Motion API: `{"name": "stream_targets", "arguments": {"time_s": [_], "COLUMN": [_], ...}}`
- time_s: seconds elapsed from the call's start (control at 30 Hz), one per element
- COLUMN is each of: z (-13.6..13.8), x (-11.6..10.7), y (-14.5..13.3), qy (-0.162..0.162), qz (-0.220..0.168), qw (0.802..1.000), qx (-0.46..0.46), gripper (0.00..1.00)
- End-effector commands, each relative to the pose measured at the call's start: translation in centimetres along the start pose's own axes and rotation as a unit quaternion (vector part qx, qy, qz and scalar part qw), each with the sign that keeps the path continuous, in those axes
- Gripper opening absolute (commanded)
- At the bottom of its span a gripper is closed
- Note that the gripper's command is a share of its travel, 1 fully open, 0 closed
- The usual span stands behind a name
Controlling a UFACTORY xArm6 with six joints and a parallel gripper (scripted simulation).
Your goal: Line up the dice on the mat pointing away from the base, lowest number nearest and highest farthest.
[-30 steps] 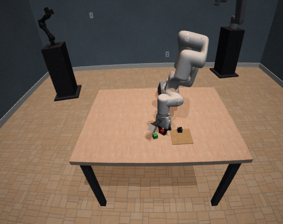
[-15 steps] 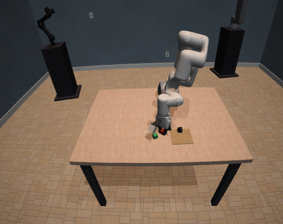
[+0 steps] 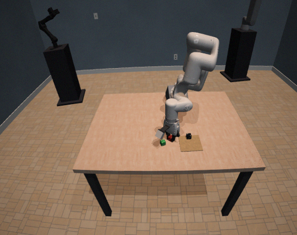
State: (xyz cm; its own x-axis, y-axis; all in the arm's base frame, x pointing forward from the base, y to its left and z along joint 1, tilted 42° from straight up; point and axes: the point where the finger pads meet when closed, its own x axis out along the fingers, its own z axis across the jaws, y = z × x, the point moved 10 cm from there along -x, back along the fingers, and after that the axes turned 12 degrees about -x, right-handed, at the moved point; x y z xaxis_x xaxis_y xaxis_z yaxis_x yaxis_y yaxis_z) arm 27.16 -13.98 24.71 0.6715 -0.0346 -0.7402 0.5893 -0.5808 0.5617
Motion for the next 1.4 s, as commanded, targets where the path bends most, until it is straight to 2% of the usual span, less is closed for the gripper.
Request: {"name": "stream_targets", "arguments": {"time_s": [0.0, 0.17, 0.37, 0.43, 0.7, 0.87, 1.37], "z": [0.0, 0.0, 0.0, 0.0, 0.0, 0.0, -0.1], "x": [-0.1, -0.6, -2.7, -2.7, -7.6, -9.5, -10.0], "y": [0.1, 0.1, 0.1, 0.1, 0.1, 0.0, 0.0], "qy": [0.000, 0.000, 0.000, 0.000, 0.000, 0.000, 0.000], "qz": [0.001, 0.001, 0.001, 0.001, 0.001, 0.001, 0.001], "qw": [1.000, 1.000, 1.000, 1.000, 1.000, 1.000, 1.000], "qx": [0.000, 0.000, 0.000, 0.000, 0.000, 0.000, -0.001], "gripper": [0.27, 0.27, 0.27, 0.27, 0.27, 0.27, 0.27]}}
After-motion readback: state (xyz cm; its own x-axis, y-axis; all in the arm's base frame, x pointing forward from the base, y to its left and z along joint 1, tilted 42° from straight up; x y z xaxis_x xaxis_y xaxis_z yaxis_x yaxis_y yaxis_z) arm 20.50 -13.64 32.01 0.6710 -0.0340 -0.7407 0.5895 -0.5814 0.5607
